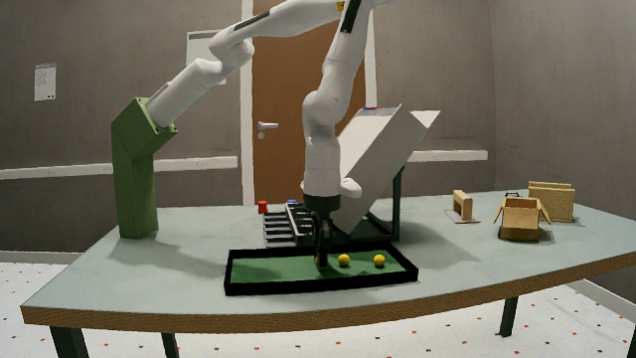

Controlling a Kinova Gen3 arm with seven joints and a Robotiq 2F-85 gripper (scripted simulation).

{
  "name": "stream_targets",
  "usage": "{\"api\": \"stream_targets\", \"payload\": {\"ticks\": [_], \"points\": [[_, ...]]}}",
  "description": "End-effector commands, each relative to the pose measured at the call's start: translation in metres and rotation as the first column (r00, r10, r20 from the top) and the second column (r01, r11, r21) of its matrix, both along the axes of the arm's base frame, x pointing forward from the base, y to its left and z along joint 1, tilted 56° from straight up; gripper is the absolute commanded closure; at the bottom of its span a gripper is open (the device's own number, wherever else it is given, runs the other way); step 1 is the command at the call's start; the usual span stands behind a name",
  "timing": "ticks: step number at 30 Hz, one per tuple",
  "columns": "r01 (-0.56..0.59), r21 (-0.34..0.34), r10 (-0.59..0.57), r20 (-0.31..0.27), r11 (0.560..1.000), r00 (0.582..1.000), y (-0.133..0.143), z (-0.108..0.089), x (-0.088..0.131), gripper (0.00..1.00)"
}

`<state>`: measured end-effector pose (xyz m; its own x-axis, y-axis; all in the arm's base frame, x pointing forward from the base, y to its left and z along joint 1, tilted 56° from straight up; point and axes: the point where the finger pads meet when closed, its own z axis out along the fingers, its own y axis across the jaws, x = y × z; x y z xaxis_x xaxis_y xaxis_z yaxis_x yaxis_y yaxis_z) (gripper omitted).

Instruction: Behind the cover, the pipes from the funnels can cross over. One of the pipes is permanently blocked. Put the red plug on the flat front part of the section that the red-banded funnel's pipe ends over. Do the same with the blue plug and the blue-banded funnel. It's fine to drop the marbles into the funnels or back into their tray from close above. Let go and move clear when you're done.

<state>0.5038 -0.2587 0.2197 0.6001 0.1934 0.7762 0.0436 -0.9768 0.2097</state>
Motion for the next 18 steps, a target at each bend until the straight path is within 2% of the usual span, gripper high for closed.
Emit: {"api": "stream_targets", "payload": {"ticks": [1,5,6,18], "points": [[0.0,-0.001,0.0,0.0,1.0,1.0,-0.0001,0.0004,-0.0001,0.5],[0.0,-0.001,0.0,0.0,1.0,1.0,-0.0001,0.0004,-0.0001,0.5],[0.0,-0.001,0.0,0.001,1.0,1.0,-0.0002,0.0004,-0.0001,1.0],[0.0,-0.001,0.0,0.001,1.0,1.0,-0.0002,0.0004,-0.0001,1.0]]}}
